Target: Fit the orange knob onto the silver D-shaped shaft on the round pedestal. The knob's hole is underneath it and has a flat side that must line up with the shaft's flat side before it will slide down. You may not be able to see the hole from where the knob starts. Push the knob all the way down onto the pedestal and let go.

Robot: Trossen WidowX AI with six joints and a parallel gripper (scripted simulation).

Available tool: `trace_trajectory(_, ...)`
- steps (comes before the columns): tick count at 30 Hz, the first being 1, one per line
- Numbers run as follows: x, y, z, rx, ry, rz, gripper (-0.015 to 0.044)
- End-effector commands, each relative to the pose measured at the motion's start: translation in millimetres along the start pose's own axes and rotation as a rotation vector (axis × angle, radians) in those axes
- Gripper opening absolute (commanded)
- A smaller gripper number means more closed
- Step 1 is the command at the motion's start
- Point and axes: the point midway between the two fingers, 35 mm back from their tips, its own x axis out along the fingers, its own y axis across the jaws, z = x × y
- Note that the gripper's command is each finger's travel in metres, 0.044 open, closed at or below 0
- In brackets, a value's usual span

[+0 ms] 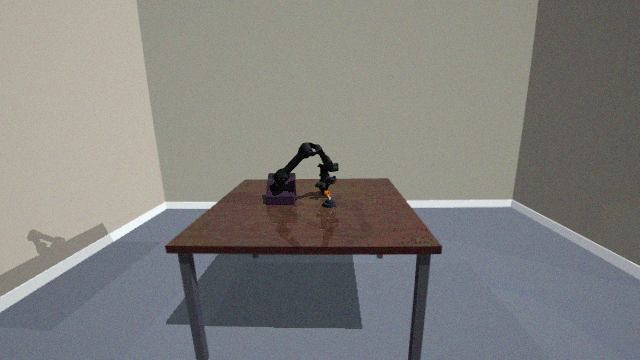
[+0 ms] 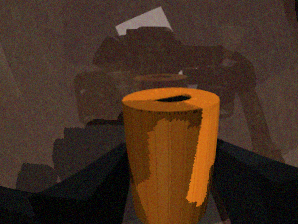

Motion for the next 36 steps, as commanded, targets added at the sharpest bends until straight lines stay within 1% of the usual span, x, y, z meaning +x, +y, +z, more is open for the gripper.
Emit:
trace_trajectory(1,-1.2,0.9,0.5,0.031,0.001,0.004,0.0179)
trace_trajectory(16,-1.2,0.9,0.5,0.526,0.003,0.004,0.0179)
trace_trajectory(26,-1.2,0.9,0.5,0.572,0.003,0.004,0.0179)
trace_trajectory(36,-1.2,0.9,0.4,0.915,0.003,0.003,0.0179)
